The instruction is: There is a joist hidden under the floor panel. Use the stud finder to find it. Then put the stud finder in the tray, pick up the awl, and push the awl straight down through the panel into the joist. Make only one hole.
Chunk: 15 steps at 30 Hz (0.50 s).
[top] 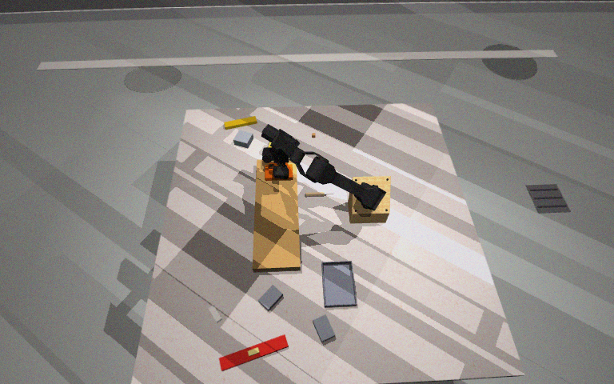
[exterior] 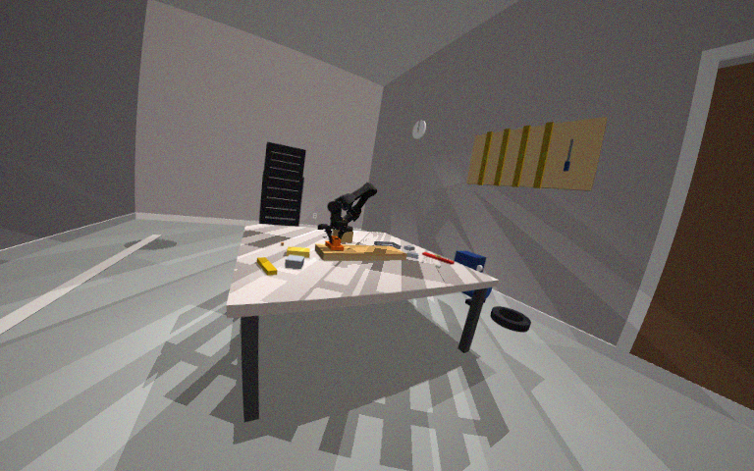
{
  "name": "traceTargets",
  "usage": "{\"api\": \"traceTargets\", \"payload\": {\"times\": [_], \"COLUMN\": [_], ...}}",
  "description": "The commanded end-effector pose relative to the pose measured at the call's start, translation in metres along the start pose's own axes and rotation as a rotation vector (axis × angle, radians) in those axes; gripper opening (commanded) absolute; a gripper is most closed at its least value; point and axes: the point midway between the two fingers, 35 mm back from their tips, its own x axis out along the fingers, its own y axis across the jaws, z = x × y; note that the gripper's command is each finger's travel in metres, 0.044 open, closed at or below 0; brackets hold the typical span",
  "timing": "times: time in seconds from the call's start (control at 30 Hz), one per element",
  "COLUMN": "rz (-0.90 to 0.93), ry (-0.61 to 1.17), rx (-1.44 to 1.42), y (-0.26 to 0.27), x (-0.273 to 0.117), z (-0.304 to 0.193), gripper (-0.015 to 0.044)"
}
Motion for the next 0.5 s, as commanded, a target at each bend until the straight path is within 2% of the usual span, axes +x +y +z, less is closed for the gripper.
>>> {"api": "traceTargets", "payload": {"times": [0.0,0.47], "rz": [0.009,0.010], "ry": [0.000,0.000], "rx": [0.000,0.000], "y": [0.010,0.030], "x": [0.001,0.001], "z": [0.001,0.001], "gripper": [0.0000,0.0000]}}
